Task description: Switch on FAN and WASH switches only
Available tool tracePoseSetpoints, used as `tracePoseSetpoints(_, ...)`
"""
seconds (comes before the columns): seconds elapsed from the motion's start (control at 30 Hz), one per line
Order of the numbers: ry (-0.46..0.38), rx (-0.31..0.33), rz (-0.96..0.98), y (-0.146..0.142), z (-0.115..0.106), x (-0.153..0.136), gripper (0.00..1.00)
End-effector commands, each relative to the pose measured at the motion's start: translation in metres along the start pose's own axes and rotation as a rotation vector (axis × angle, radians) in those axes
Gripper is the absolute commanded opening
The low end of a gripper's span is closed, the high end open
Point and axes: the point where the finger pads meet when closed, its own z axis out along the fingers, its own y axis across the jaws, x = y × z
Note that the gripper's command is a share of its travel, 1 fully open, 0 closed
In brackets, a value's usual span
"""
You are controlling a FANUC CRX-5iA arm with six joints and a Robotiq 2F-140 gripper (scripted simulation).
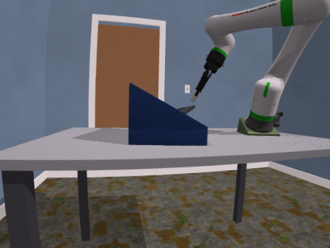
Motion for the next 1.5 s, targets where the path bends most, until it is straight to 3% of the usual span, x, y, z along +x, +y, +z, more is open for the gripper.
tracePoseSetpoints(0.0,0.0,-0.001,0.0,0.0,0.004,0.0,0.0)
tracePoseSetpoints(0.5,0.0,-0.001,0.0,0.0,0.05,0.0,0.0)
tracePoseSetpoints(0.83,0.0,-0.001,0.0,0.0,0.068,0.0,0.0)
tracePoseSetpoints(1.47,0.0,-0.001,0.0,0.0,0.076,0.0,0.0)
